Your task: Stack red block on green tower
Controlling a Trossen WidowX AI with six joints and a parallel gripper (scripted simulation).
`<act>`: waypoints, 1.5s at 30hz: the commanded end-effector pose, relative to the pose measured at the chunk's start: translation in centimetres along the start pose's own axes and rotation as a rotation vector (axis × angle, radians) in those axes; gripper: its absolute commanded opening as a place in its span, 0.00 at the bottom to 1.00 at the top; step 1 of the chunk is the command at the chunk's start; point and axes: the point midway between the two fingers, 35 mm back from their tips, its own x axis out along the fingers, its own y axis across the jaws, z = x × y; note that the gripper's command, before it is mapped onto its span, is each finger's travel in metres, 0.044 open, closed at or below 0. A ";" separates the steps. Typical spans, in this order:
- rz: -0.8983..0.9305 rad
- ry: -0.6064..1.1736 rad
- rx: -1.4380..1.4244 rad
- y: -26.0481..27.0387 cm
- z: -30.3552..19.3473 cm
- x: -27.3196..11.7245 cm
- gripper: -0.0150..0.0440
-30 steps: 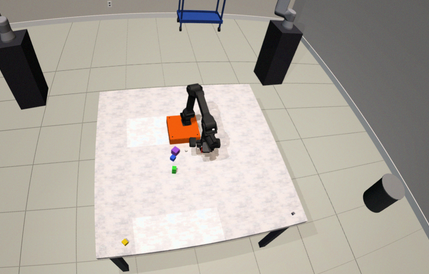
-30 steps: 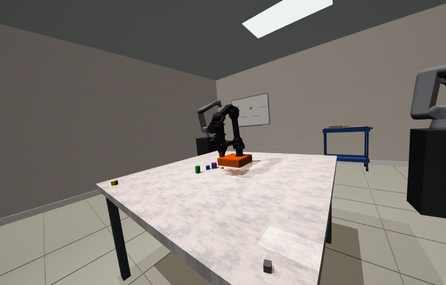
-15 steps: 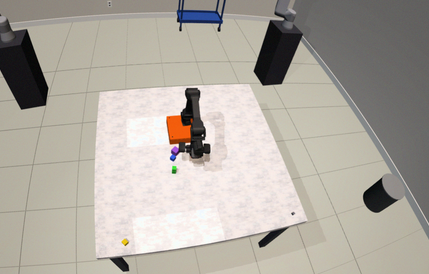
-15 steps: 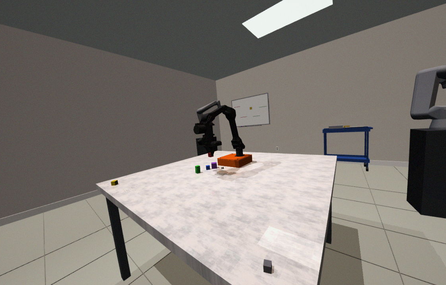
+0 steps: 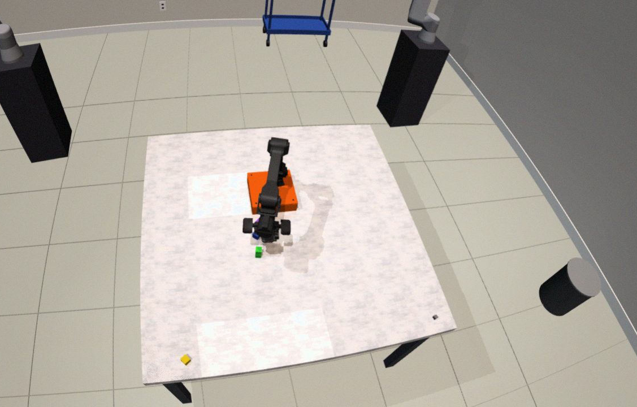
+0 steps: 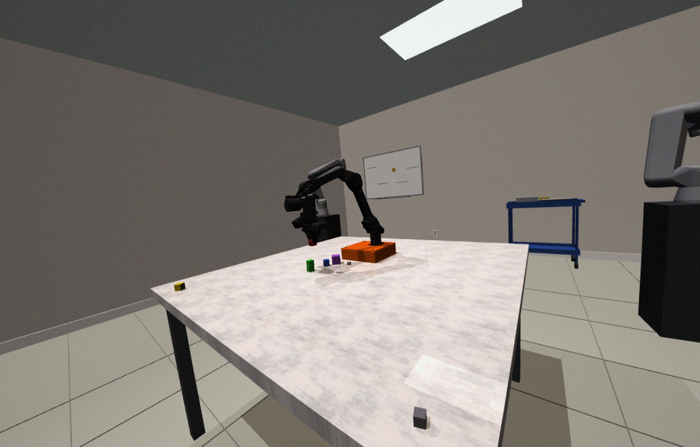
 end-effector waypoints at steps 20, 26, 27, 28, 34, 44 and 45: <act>0.002 0.000 -0.008 -2.6 0.8 4.8 0.25; 0.002 0.000 -0.008 -2.6 0.8 7.0 0.25; 0.002 0.000 -0.008 -2.6 0.8 6.9 0.25; 0.002 0.000 -0.008 -2.6 0.8 6.9 0.25; 0.002 0.000 -0.008 -2.6 0.8 7.0 0.25; 0.002 0.000 -0.008 -2.6 0.8 7.0 0.25; 0.002 0.000 -0.008 -2.6 0.8 7.0 0.25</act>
